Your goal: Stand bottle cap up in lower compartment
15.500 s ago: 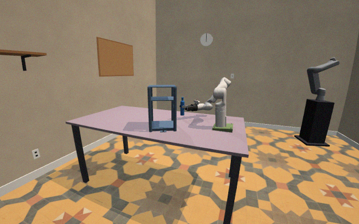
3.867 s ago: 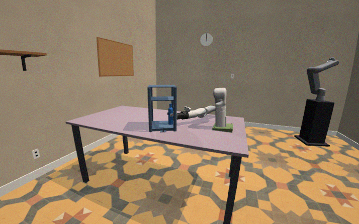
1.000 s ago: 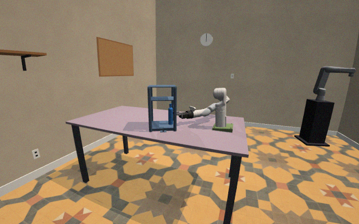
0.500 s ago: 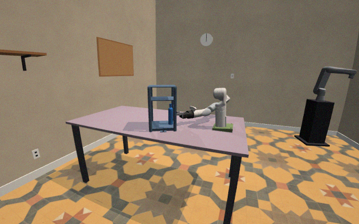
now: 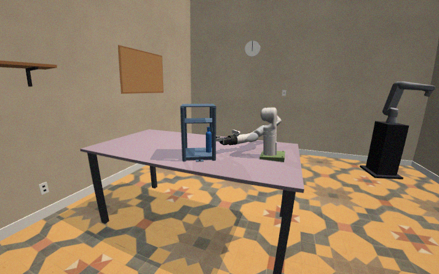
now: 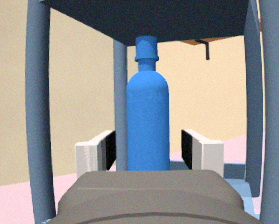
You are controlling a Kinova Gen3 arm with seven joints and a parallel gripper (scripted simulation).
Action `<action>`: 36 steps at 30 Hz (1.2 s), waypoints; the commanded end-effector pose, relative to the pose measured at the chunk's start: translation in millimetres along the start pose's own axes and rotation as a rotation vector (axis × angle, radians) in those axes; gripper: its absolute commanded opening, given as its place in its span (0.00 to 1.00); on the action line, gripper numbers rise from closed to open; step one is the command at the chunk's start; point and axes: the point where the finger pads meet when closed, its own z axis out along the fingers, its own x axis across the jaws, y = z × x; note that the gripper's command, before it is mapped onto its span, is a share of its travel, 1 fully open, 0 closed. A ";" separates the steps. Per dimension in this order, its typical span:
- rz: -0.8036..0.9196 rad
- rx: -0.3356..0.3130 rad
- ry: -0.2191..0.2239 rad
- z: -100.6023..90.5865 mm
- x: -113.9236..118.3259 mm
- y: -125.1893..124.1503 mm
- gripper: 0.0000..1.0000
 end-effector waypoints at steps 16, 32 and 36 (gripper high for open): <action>-0.001 0.001 0.000 -10.3 0.0 -0.6 1.00; -0.001 0.001 0.000 -47.8 0.1 -0.6 1.00; -0.001 0.001 0.000 -59.7 0.1 -0.6 1.00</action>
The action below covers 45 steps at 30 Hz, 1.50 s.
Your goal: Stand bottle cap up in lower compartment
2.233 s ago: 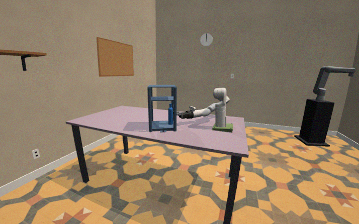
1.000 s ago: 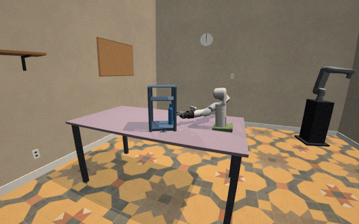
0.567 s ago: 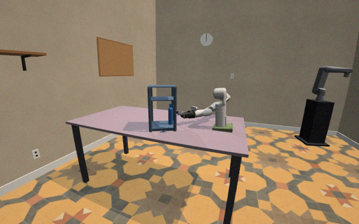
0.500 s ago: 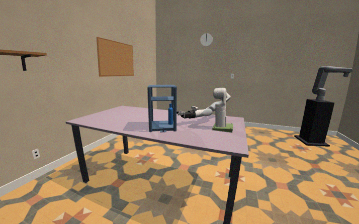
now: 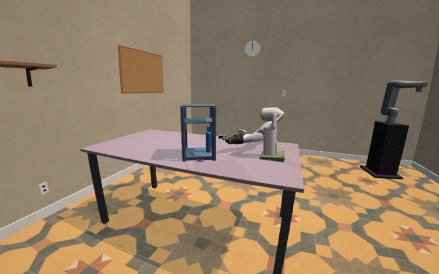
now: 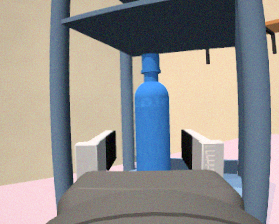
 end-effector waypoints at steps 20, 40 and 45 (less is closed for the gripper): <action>-0.010 -0.015 0.008 -32.5 4.3 1.9 1.00; -0.010 -0.015 0.008 -32.5 4.2 -8.8 1.00; -0.010 -0.015 0.008 -32.3 4.1 -20.2 1.00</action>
